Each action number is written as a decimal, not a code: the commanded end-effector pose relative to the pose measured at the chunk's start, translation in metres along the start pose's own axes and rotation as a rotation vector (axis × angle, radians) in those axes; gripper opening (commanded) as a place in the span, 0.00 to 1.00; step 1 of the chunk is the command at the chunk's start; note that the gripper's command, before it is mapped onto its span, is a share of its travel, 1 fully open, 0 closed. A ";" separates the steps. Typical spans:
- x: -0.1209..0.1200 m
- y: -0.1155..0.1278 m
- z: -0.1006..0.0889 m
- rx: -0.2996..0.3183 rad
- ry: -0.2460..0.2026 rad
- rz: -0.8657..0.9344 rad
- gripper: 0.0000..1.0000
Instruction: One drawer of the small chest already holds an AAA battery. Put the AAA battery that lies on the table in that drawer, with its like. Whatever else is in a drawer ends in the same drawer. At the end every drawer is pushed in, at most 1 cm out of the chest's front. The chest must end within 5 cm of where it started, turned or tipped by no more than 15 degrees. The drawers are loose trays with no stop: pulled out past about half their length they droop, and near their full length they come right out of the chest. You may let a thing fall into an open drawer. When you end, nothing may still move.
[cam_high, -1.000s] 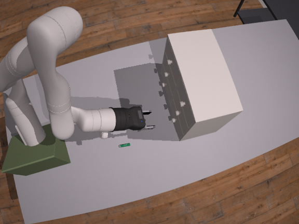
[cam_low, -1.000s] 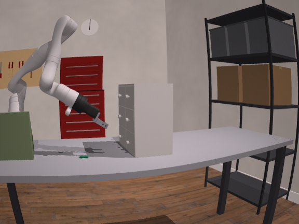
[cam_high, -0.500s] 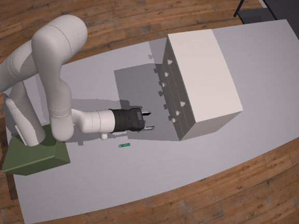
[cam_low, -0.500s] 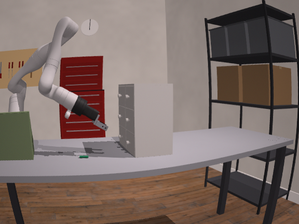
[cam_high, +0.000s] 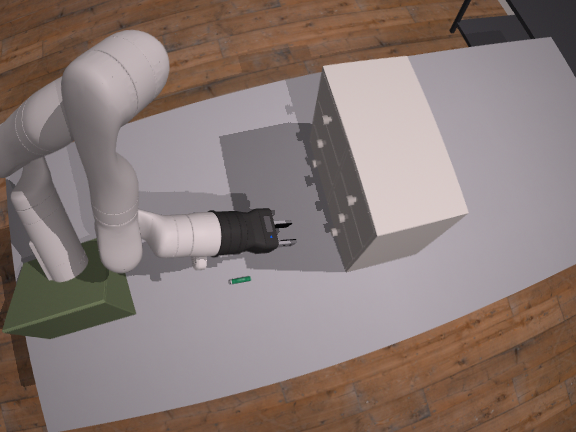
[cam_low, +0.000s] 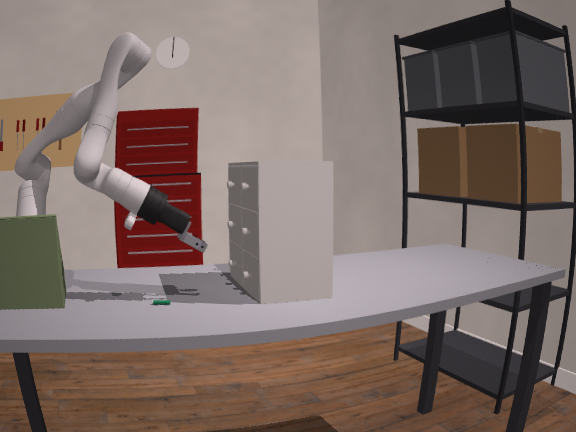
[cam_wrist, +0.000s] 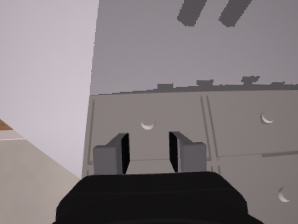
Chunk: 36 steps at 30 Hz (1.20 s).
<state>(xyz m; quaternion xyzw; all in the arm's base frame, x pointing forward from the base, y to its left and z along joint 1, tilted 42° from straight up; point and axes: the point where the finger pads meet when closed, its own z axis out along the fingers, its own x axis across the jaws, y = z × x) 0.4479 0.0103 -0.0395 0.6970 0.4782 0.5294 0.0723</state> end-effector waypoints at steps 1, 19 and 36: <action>0.000 0.001 0.000 -0.002 0.000 -0.001 0.67; 0.000 0.001 0.000 -0.002 0.000 -0.001 0.67; 0.000 0.000 0.004 -0.002 0.000 -0.001 0.67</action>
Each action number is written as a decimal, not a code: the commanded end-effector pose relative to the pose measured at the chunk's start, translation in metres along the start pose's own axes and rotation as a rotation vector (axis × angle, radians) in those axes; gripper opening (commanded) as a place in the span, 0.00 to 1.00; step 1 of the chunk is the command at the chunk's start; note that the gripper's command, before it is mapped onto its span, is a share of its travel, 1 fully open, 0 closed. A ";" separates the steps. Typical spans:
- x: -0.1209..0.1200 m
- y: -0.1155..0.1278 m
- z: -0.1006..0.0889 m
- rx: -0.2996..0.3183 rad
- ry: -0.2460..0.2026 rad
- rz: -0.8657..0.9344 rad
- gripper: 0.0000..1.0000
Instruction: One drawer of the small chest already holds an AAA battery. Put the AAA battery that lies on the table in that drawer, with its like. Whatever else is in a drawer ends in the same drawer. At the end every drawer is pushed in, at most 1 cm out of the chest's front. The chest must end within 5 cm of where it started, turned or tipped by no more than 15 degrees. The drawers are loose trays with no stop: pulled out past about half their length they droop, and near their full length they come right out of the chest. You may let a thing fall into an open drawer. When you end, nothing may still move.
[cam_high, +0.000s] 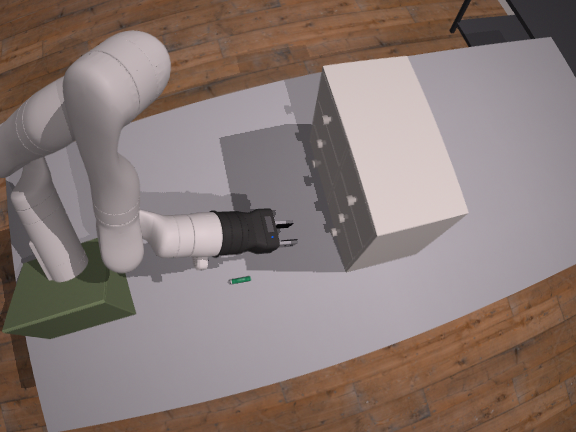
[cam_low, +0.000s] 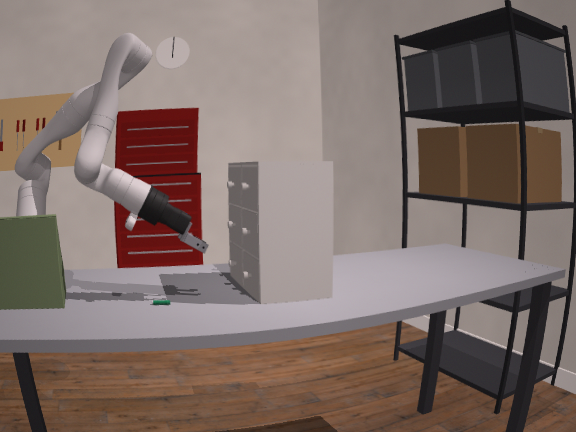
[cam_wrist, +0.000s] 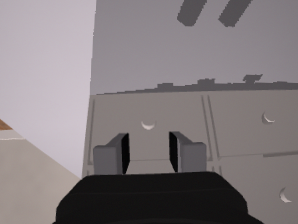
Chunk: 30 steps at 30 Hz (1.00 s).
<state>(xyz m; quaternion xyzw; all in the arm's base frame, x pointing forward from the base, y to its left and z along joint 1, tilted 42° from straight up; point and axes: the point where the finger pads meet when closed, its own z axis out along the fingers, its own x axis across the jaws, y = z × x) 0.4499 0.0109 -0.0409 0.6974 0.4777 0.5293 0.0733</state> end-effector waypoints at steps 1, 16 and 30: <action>0.000 -0.001 0.003 0.000 0.001 -0.001 0.67; 0.000 -0.010 0.029 0.000 0.001 -0.001 0.67; 0.000 -0.021 0.064 0.000 0.001 -0.001 0.67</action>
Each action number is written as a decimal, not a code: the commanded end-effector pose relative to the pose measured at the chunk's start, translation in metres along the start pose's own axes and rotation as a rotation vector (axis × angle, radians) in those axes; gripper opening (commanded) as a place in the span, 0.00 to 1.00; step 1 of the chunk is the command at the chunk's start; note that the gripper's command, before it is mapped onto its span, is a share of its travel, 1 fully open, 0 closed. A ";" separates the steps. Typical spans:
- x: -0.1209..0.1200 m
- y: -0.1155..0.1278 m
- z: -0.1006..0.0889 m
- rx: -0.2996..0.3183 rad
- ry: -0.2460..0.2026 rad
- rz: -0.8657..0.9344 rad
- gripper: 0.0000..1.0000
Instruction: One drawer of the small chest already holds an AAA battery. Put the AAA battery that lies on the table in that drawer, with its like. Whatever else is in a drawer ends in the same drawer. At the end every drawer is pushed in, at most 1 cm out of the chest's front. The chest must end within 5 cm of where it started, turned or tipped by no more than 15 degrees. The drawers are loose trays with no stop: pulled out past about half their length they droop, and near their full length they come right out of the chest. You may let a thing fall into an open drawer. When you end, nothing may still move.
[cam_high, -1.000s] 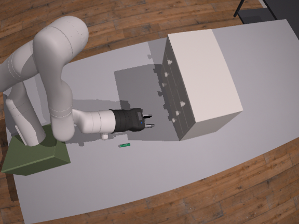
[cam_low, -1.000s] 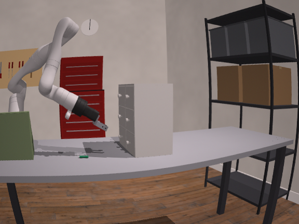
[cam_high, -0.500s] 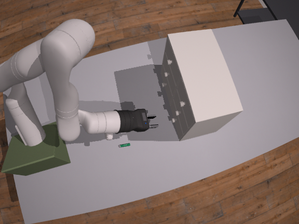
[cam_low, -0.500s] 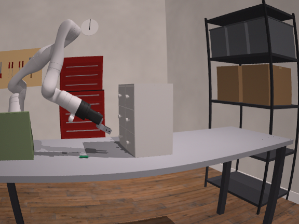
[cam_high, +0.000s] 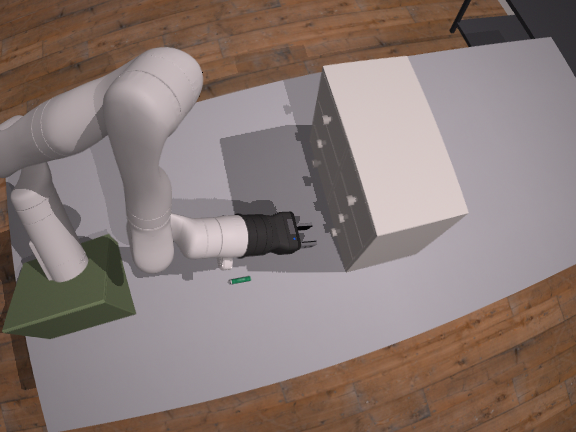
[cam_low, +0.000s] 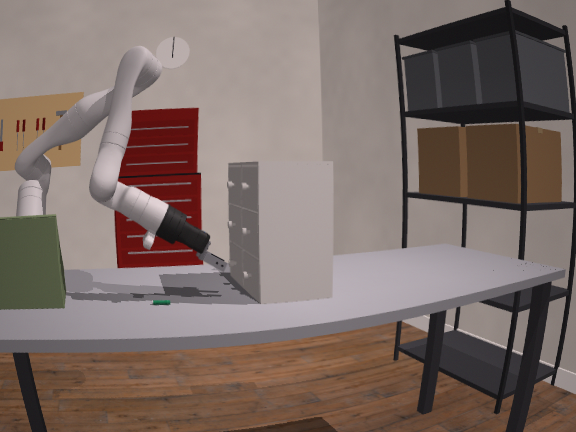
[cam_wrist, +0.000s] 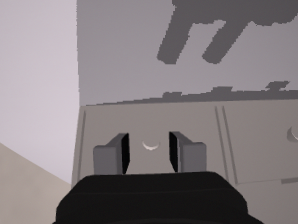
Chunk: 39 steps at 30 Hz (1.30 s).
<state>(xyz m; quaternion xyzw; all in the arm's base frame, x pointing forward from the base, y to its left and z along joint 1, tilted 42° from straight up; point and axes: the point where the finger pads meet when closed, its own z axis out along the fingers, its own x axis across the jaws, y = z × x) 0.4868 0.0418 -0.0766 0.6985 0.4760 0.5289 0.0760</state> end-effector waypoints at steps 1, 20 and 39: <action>0.002 -0.006 0.009 0.005 0.006 -0.001 0.67; 0.002 -0.014 0.032 0.005 0.006 -0.001 0.67; 0.002 -0.014 0.033 0.005 0.006 -0.001 0.67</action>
